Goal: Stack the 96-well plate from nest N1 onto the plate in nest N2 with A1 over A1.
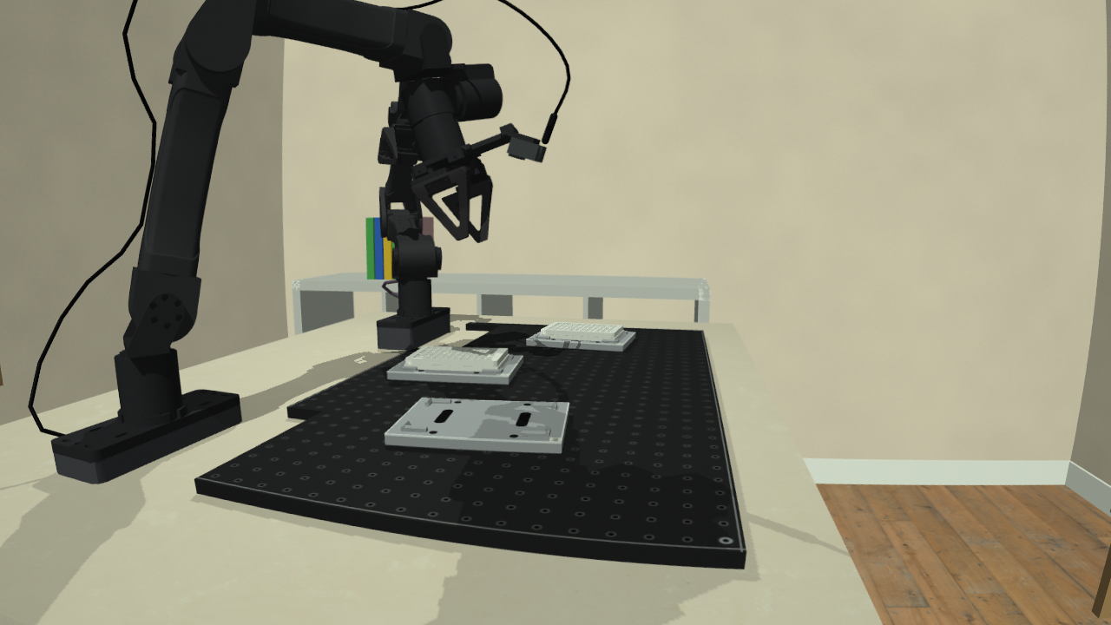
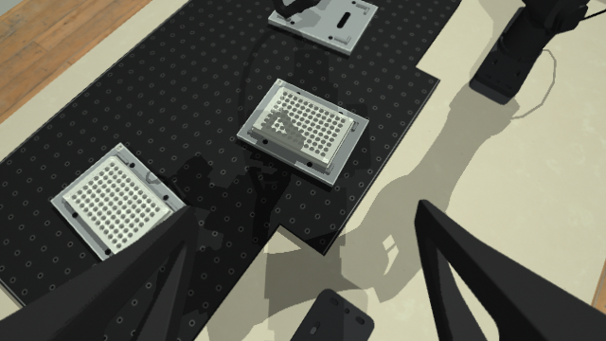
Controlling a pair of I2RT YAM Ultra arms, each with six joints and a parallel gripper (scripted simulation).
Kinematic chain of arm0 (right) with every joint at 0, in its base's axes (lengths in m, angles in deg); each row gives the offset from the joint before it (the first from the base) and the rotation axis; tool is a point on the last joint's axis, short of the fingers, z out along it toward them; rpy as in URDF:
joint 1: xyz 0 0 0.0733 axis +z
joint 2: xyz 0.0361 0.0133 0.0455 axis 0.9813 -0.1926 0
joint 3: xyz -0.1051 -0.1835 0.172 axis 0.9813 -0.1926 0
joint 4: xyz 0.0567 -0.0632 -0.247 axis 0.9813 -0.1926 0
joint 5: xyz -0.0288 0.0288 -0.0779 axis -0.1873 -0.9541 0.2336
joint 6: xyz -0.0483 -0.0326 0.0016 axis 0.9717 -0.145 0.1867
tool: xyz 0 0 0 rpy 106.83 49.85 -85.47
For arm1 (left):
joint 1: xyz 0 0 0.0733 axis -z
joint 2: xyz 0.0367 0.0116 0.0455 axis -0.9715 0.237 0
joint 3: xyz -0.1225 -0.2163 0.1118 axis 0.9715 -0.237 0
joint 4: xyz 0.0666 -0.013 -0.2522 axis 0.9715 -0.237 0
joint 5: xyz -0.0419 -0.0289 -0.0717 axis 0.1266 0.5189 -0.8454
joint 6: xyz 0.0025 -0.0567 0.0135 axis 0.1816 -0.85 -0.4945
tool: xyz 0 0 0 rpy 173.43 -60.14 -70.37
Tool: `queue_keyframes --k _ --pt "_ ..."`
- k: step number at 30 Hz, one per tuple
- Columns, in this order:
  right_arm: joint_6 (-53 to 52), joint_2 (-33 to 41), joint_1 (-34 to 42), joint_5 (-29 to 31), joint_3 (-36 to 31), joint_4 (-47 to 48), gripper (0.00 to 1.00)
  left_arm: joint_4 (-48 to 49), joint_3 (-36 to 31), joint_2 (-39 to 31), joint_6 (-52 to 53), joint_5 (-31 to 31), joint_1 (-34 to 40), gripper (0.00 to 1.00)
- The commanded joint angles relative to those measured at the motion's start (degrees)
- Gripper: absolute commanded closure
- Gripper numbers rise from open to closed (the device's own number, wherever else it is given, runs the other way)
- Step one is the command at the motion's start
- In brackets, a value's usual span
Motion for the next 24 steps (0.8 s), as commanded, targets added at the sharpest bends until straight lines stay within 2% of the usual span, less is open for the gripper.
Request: queue_keyframes --k 1,7,9,14,19,24 --pt "4.59 8.19 -2.25 8.98 -4.80 4.53 0.00 6.17 -1.60 3.22 0.43 -0.44 0.11 0.00" --pt "14.13 20.35 -7.29 14.57 -12.20 13.79 0.00 18.07 -7.16 10.62 0.31 0.13 0.53 0.00" --pt "14.13 20.35 -7.29 14.57 -12.20 13.79 0.00 18.07 -7.16 10.62 0.31 0.13 0.53 0.00" --pt "27.00 30.98 -14.71 14.88 -19.48 27.42 0.00 31.40 -14.55 21.37 1.42 -1.47 -1.66 0.00" --pt "36.21 37.79 -22.54 10.69 -25.13 38.89 0.00 41.19 -19.29 31.03 2.00 -2.53 -2.66 0.00" --pt "43.83 42.43 -32.21 3.08 -29.73 51.27 0.00 50.72 -24.28 40.11 2.38 -3.12 -3.35 0.00"
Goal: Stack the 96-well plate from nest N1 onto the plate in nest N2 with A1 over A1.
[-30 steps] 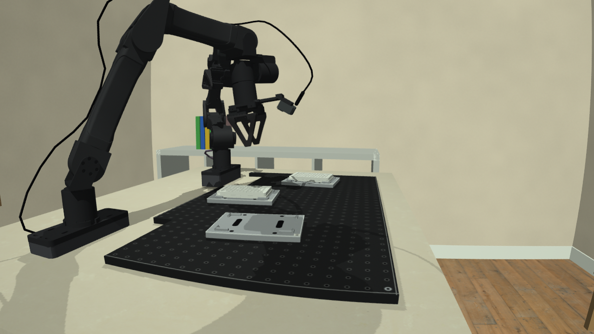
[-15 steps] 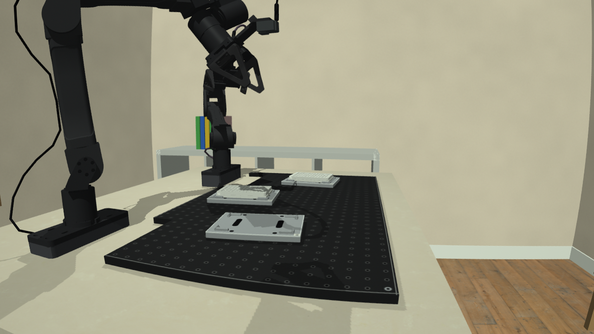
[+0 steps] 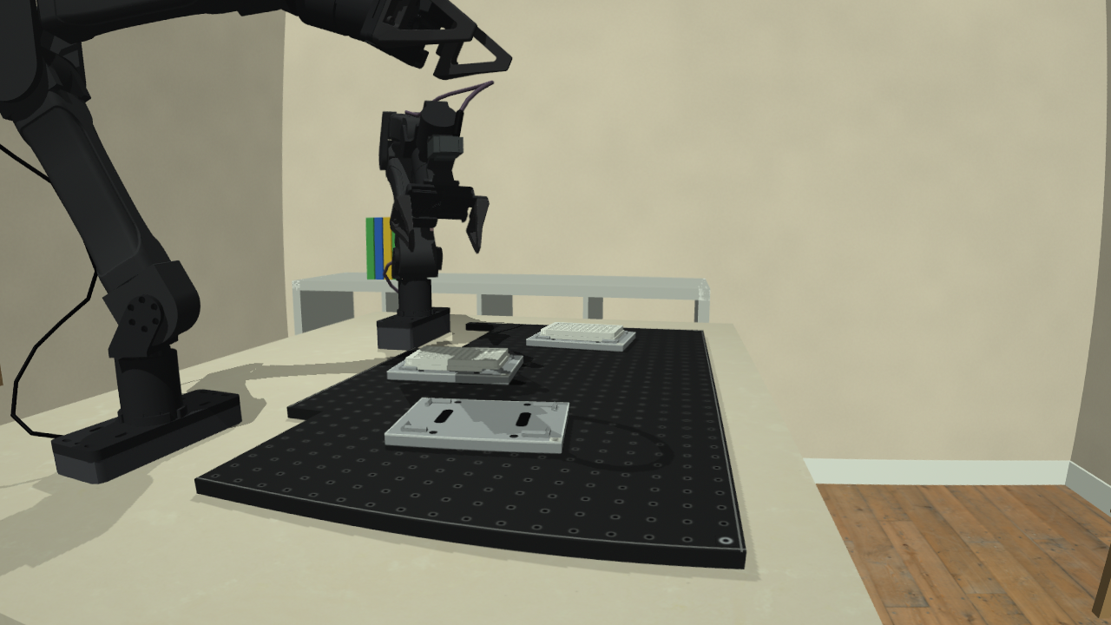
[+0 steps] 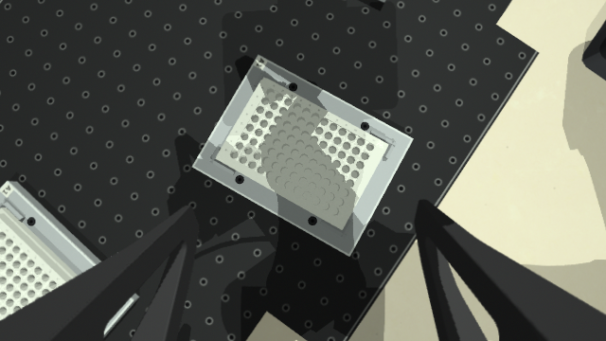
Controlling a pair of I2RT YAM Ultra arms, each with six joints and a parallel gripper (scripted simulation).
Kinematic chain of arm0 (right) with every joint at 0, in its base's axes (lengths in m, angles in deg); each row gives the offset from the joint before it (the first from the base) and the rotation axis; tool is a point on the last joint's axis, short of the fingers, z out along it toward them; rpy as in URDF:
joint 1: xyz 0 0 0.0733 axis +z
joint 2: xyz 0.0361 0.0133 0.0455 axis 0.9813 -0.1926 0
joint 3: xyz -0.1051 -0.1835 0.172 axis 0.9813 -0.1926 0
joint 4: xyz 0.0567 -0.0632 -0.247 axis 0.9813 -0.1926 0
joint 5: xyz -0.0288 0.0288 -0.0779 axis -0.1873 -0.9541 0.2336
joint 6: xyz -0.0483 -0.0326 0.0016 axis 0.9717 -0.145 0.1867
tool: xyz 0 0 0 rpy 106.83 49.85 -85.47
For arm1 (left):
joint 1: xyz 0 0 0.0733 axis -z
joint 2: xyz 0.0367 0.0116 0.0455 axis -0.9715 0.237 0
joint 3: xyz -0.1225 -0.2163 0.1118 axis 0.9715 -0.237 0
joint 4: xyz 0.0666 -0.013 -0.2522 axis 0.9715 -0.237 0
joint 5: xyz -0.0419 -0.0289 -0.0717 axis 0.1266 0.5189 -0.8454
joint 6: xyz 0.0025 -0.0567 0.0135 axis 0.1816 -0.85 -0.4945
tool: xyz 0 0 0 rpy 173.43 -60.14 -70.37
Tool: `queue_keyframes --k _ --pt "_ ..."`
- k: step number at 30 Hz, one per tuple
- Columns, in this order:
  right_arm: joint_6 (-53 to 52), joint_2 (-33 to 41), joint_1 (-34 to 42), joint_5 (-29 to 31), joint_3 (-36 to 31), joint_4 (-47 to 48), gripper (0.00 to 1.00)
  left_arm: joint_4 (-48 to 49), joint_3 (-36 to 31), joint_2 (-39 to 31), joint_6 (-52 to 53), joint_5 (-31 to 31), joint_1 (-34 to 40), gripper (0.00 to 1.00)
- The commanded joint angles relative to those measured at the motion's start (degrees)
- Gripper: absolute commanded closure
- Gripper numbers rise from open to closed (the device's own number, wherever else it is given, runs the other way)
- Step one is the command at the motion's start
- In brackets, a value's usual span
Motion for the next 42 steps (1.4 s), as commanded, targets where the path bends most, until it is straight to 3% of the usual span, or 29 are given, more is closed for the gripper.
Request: queue_keyframes --k 1,9,15,39,42 --pt "7.37 2.17 -3.68 -5.11 -2.43 10.25 0.00 9.41 -1.72 3.10 0.74 -1.09 -0.68 0.00" --pt "11.62 3.83 -18.38 -18.26 -8.00 25.78 0.00 19.48 -7.28 14.03 1.03 -1.71 -1.43 0.00" --pt "10.87 1.98 -25.55 -24.28 -9.75 32.89 0.00 20.62 -7.99 17.33 0.93 -1.82 -1.62 0.00" --pt "10.50 1.66 -27.11 -25.00 -9.66 33.74 0.00 21.00 -8.02 17.15 0.65 -1.37 -1.28 0.00" --pt "11.93 2.35 -27.01 -26.70 -9.70 30.36 0.00 19.68 -7.23 17.73 -2.02 0.11 -1.22 0.00"
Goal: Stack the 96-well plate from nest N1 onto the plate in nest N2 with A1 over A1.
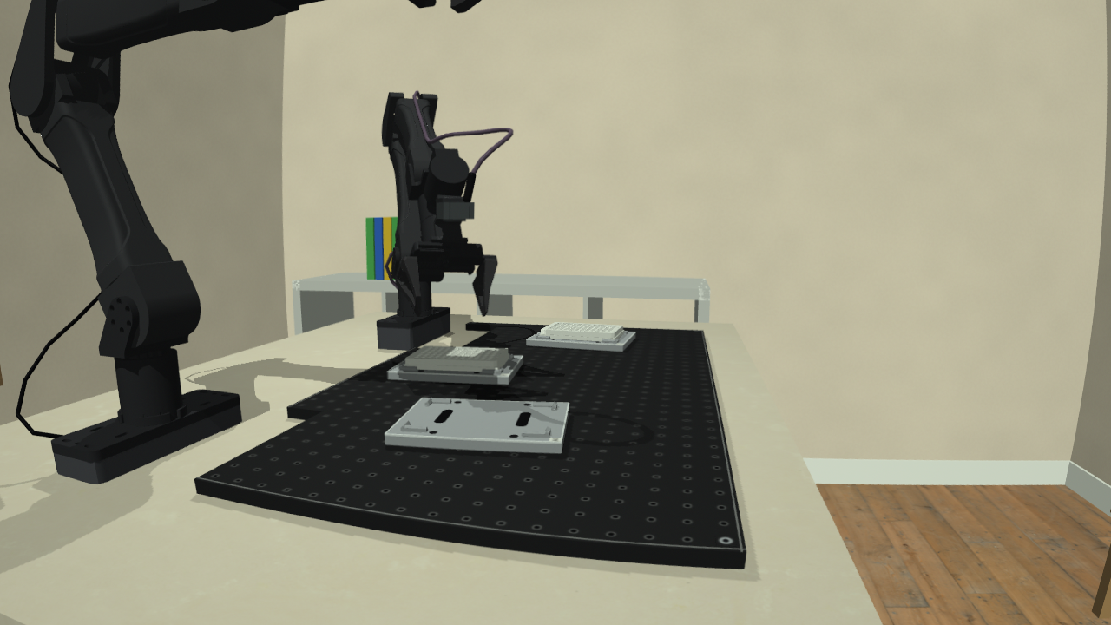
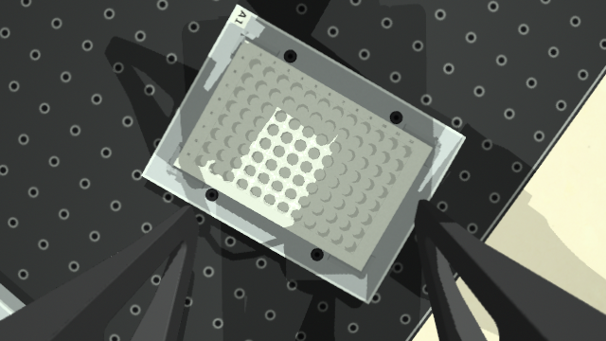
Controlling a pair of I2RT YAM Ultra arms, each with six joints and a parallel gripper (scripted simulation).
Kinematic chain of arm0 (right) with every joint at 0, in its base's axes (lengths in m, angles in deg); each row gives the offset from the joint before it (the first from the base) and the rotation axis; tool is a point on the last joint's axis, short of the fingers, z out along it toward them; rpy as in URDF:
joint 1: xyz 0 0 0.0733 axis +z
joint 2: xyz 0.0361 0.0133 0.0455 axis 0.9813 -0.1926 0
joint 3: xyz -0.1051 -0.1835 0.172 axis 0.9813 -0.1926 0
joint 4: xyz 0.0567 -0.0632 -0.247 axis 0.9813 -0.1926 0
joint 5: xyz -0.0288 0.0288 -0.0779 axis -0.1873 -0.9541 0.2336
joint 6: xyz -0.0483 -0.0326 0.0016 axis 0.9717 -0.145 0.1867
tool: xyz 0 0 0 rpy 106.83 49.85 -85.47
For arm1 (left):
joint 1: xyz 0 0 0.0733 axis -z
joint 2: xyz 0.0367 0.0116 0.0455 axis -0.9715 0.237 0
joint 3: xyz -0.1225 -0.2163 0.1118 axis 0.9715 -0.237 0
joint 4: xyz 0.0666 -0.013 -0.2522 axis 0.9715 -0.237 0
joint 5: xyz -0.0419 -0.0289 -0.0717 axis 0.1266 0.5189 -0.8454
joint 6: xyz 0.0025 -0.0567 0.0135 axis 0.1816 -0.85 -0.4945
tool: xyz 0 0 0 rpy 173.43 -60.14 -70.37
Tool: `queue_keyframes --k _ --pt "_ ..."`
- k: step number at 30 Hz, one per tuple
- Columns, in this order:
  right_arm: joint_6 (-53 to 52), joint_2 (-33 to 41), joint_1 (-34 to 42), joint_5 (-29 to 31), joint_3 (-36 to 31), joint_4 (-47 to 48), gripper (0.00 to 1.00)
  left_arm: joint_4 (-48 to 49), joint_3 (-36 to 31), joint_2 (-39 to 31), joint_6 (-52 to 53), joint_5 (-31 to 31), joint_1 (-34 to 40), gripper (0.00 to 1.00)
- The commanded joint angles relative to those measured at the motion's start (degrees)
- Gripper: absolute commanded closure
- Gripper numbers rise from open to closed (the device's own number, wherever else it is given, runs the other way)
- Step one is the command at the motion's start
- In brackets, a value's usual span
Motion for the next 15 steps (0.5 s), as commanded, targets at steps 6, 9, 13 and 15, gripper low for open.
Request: queue_keyframes --k 6,9,13,15 --pt "7.42 6.04 2.32 -8.93 0.59 -15.93 0.00 -7.98 5.86 3.97 -14.21 5.18 2.14 0.00" --pt "10.75 10.25 3.99 -13.08 1.06 -24.04 0.00 -12.96 10.17 7.39 -21.42 6.54 3.28 0.00" --pt "13.26 13.08 5.30 -16.07 2.15 -31.76 0.00 -17.37 13.53 10.01 -27.00 7.40 3.86 0.00" --pt "15.40 15.74 6.32 -18.77 2.64 -37.07 0.00 -20.85 16.81 12.67 -31.56 7.60 4.19 0.00"
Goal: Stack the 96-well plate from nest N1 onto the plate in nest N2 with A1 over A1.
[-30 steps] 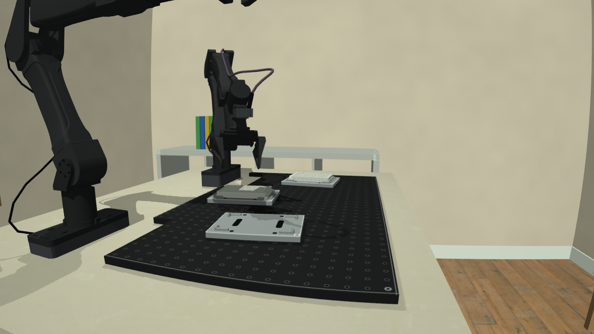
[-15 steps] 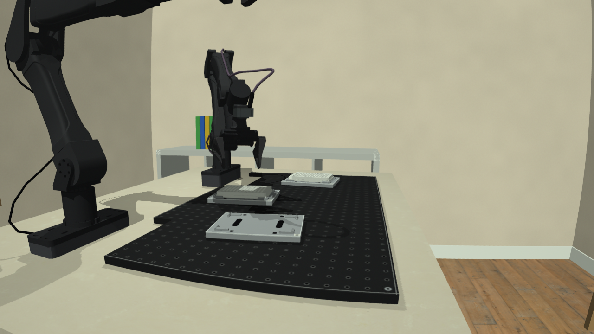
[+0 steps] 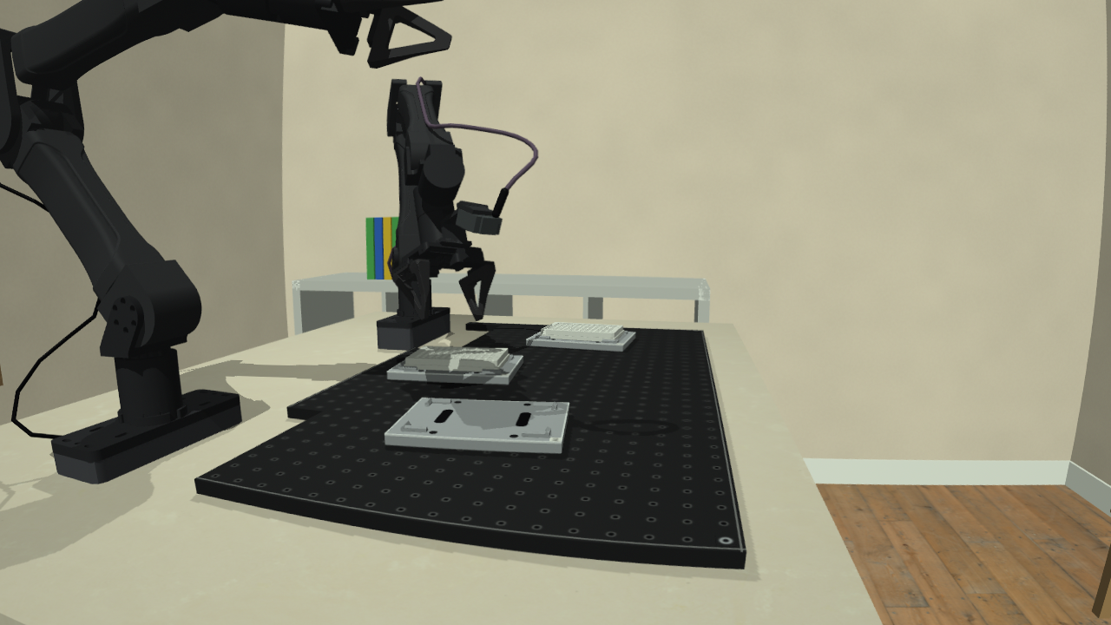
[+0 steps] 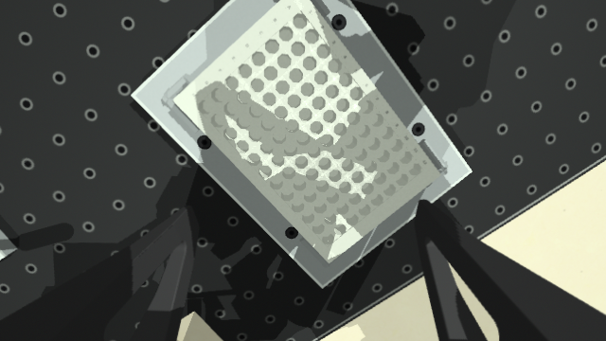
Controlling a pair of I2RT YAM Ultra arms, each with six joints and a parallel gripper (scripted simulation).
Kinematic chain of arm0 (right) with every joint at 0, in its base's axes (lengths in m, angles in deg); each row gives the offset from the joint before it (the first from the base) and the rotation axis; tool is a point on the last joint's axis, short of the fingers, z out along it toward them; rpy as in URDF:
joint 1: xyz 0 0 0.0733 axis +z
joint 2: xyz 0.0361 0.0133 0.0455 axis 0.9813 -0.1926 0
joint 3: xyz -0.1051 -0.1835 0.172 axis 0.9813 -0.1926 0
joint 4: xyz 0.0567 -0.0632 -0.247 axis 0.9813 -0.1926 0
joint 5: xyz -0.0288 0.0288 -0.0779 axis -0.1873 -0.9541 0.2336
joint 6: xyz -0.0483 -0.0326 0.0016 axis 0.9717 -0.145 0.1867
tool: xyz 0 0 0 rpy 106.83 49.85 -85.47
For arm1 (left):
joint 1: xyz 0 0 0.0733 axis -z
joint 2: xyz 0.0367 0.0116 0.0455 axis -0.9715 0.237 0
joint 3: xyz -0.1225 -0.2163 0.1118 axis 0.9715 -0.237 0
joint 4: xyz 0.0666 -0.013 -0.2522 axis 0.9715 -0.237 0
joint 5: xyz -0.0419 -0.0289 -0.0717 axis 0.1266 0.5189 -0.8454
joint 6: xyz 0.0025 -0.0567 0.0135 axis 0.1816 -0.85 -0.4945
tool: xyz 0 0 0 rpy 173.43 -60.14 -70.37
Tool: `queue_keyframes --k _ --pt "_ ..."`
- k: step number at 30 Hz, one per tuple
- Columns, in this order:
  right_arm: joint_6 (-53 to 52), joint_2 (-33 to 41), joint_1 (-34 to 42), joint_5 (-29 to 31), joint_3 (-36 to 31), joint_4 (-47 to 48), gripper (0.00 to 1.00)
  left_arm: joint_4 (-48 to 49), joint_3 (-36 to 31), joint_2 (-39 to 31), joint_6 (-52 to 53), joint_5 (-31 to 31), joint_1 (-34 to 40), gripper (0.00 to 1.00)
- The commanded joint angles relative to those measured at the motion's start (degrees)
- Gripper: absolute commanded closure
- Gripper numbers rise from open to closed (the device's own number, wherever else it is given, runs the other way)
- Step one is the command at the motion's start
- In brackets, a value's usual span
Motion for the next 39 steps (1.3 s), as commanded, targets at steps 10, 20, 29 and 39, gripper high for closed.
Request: queue_keyframes --k 10,20,29,39 --pt "14.26 13.96 7.01 -15.86 6.80 -38.22 0.00 -22.62 21.03 15.68 -27.99 -1.71 -0.62 0.00" --pt "16.57 19.35 14.08 -16.78 9.15 -48.86 0.00 -30.57 31.81 24.64 -35.24 -4.49 -2.49 0.00" --pt "16.01 19.52 14.60 -16.28 9.41 -48.17 0.00 -29.70 32.54 25.81 -35.20 -4.19 -2.53 0.00" --pt "16.14 19.51 14.41 -16.42 9.44 -48.25 0.00 -26.11 29.88 27.16 -35.10 -4.04 -2.48 0.00"
